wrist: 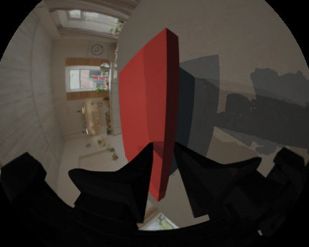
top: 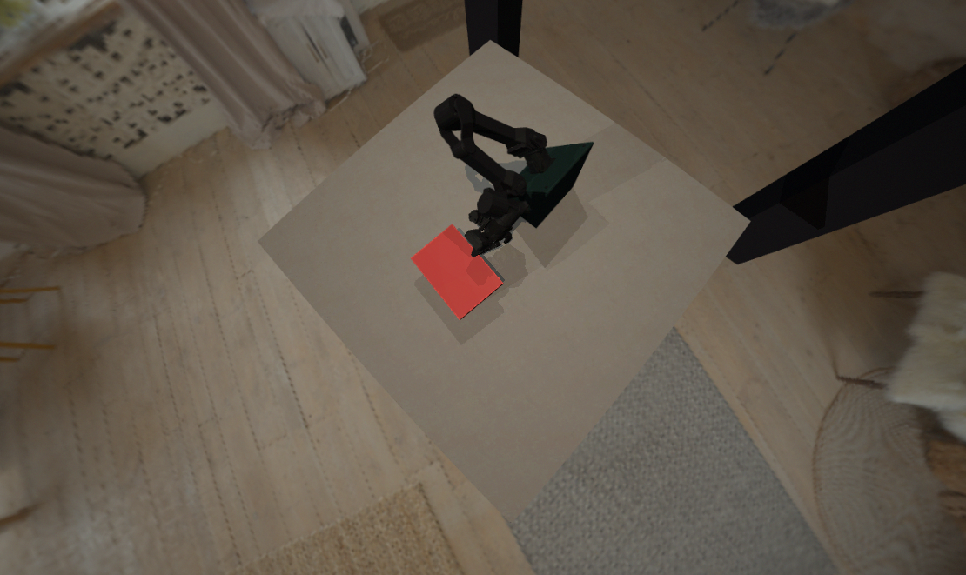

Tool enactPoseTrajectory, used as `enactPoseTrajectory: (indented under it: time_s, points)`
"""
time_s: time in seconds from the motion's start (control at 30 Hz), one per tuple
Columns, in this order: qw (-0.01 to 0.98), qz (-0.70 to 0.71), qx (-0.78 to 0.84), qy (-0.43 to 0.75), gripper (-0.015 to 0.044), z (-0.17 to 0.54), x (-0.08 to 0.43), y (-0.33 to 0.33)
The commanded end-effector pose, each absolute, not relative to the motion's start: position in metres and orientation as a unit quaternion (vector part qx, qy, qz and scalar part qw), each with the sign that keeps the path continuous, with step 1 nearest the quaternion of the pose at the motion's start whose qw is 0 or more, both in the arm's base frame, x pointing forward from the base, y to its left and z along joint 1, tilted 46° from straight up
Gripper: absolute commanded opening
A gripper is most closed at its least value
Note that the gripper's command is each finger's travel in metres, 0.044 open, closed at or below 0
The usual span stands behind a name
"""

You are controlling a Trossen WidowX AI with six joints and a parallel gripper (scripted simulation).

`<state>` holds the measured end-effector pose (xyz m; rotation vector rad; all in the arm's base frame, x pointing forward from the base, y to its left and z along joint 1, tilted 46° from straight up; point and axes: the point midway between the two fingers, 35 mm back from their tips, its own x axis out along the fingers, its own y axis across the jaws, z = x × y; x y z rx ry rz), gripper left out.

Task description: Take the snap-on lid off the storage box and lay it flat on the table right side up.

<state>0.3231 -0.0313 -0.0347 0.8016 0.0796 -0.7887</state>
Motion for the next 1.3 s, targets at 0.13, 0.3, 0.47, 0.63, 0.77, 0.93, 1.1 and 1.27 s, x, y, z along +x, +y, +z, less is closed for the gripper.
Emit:
enactPoseTrajectory:
  time_s: [0.13,0.3,0.47,0.63,0.77,0.93,1.1,1.27]
  points:
    - [0.845,-0.372,0.382,0.035,0.0,-0.0322,0.3233,-0.0283]
    - [0.845,-0.372,0.382,0.035,0.0,-0.0316,0.3233,-0.0275]
    - [0.845,-0.372,0.382,0.035,0.0,-0.0309,0.3236,-0.0267]
    - [0.846,-0.372,0.381,0.037,0.0,-0.0316,0.3239,-0.0276]
    - [0.846,-0.372,0.381,0.037,0.0,-0.0315,0.3243,-0.0276]
    - [0.846,-0.372,0.381,0.037,0.0,-0.0315,0.3246,-0.0277]
    - [0.846,-0.372,0.381,0.037,0.0,-0.0314,0.325,-0.0278]
    - [0.846,-0.372,0.381,0.037,0.0,-0.0314,0.3254,-0.0278]
